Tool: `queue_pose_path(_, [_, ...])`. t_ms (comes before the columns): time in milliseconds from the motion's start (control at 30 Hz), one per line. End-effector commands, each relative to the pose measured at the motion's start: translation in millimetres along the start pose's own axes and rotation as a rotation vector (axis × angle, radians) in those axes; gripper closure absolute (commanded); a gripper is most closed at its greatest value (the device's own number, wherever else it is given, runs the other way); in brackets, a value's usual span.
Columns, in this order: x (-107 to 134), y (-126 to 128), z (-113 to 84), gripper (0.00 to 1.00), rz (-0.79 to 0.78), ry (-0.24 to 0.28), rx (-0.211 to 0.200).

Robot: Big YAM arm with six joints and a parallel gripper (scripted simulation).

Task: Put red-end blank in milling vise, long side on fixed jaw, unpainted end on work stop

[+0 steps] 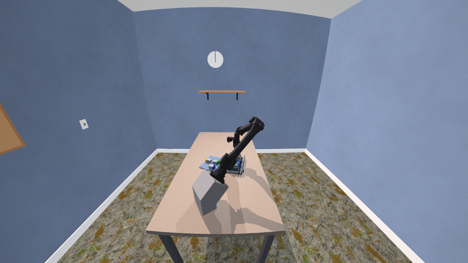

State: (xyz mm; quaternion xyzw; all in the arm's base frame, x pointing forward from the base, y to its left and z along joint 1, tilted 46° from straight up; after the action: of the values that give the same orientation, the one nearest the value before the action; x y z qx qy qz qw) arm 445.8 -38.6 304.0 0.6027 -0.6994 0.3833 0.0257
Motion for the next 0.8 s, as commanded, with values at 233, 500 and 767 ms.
queue_pose_path(233, [11, -27, -12.7, 1.0, 0.032, -0.006, 0.064])
queue_pose_path(500, [10, -27, -5.4, 1.0, 0.029, -0.006, 0.061])
queue_pose_path(767, [5, -28, -5.7, 1.0, 0.022, -0.013, 0.069])
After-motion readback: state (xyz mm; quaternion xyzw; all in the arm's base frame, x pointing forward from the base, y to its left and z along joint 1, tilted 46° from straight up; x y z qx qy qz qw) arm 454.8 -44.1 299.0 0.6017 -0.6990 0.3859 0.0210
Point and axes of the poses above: the point where the finger pads meet when closed, its own z axis out along the fingers, its own y axis across the jaws, x = y × z, the point moved 5 cm from there along -z, back along the fingers
